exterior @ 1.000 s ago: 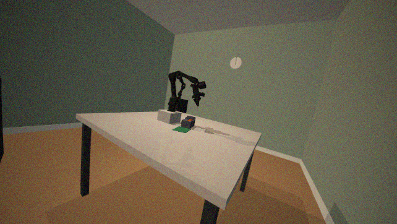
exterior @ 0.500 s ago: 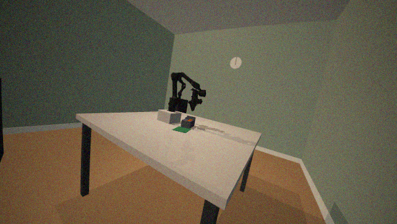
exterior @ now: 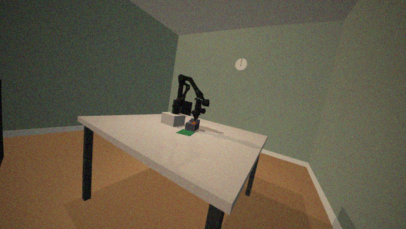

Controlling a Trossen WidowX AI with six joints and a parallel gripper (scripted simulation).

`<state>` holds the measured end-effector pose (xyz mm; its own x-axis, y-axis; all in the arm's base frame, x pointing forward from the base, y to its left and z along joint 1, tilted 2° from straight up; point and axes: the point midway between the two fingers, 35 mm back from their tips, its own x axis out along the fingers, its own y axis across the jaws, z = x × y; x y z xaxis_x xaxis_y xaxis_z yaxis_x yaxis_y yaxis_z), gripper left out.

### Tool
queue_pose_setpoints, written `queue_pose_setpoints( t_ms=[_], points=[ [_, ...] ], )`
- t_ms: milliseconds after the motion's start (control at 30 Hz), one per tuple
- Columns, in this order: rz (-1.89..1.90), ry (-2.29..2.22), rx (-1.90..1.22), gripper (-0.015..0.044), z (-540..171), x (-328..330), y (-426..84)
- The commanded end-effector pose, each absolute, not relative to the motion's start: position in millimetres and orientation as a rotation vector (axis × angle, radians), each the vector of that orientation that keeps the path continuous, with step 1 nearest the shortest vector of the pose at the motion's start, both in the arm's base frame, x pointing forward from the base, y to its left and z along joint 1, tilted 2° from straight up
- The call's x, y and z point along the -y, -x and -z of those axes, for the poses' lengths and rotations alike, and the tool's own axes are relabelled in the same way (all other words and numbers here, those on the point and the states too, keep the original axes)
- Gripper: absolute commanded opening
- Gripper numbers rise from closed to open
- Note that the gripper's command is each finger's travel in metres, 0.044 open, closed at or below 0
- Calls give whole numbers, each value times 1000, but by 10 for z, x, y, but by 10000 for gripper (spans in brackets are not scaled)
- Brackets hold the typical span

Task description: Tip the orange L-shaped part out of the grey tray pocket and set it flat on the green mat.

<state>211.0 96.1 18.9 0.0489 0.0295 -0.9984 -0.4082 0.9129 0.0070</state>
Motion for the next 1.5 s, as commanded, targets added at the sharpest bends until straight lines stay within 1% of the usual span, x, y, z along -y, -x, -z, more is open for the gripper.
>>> queue_pose_setpoints(
  t_ms=[0,833,1467],
  points=[
    [-342,307,-1498,180,-146,-965,-2098],
    [-342,307,-1498,180,207,-975,-2111],
    [-342,307,-1498,180,217,-975,-2110]
  ],
)
